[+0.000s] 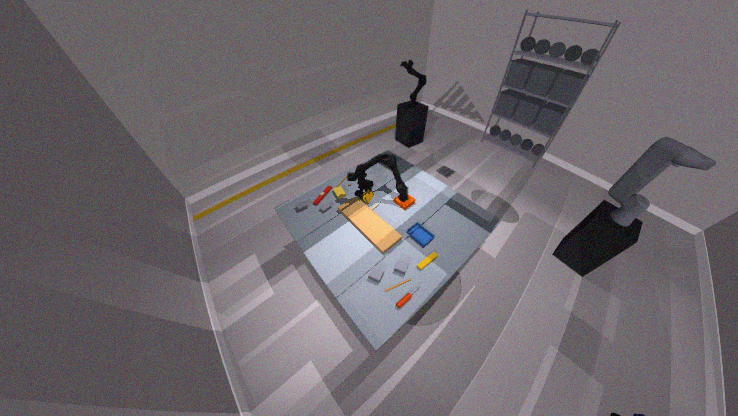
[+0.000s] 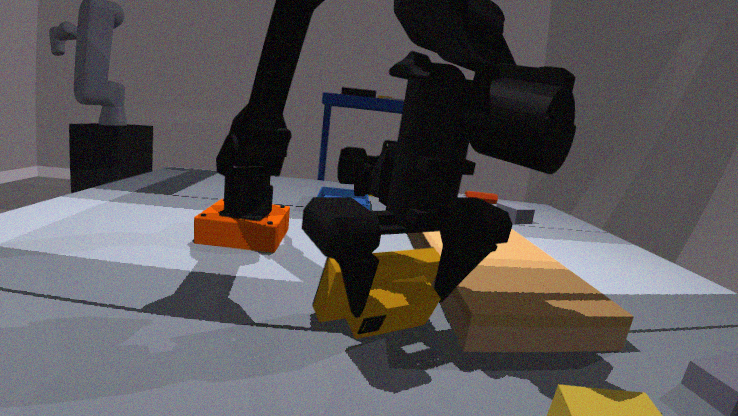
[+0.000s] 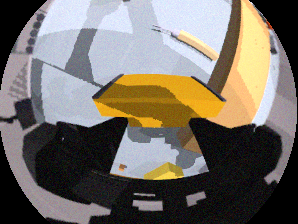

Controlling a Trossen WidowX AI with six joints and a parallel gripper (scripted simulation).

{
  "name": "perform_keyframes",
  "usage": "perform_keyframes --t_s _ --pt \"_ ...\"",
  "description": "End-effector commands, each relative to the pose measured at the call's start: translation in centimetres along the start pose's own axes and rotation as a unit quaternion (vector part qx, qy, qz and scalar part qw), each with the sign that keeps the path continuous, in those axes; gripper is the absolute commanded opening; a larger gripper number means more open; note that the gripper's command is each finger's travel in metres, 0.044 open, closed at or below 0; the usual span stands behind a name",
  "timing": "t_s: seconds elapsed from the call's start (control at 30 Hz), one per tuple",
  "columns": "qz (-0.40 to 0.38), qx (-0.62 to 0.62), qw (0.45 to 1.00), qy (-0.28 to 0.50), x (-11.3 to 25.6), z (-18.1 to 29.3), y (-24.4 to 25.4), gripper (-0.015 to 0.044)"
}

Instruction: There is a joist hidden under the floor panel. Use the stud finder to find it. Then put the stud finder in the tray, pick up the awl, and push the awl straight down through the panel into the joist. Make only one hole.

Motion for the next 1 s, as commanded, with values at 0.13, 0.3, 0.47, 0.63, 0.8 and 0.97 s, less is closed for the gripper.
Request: perform_keyframes --t_s 0.13,0.3,0.47,0.63,0.8,0.97 --pt "-0.002 0.003 1.0 -0.002 -0.4 -0.1 0.1 0.04" --pt "-0.002 0.003 1.0 -0.002 -0.4 -0.1 0.1 0.0367" --pt "-0.002 0.003 1.0 -0.002 -0.4 -0.1 0.1 0.0314" --pt "-0.002 0.003 1.0 -0.001 0.2 -0.1 0.1 0.0183" --pt "-0.002 0.003 1.0 -0.001 1.3 -0.1 0.0 0.0051" --pt "-0.002 0.003 1.0 -0.001 2.3 -0.2 0.0 0.0"
Point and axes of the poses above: the point midway between the two fingers, 35 mm back from their tips, its own x axis back along the fingers, its own y axis across the jaws, z = x × y, the point moved 3 cm from there along x, back along the fingers, and after that the axes turned 9 degrees about x, right-handed, at the moved point
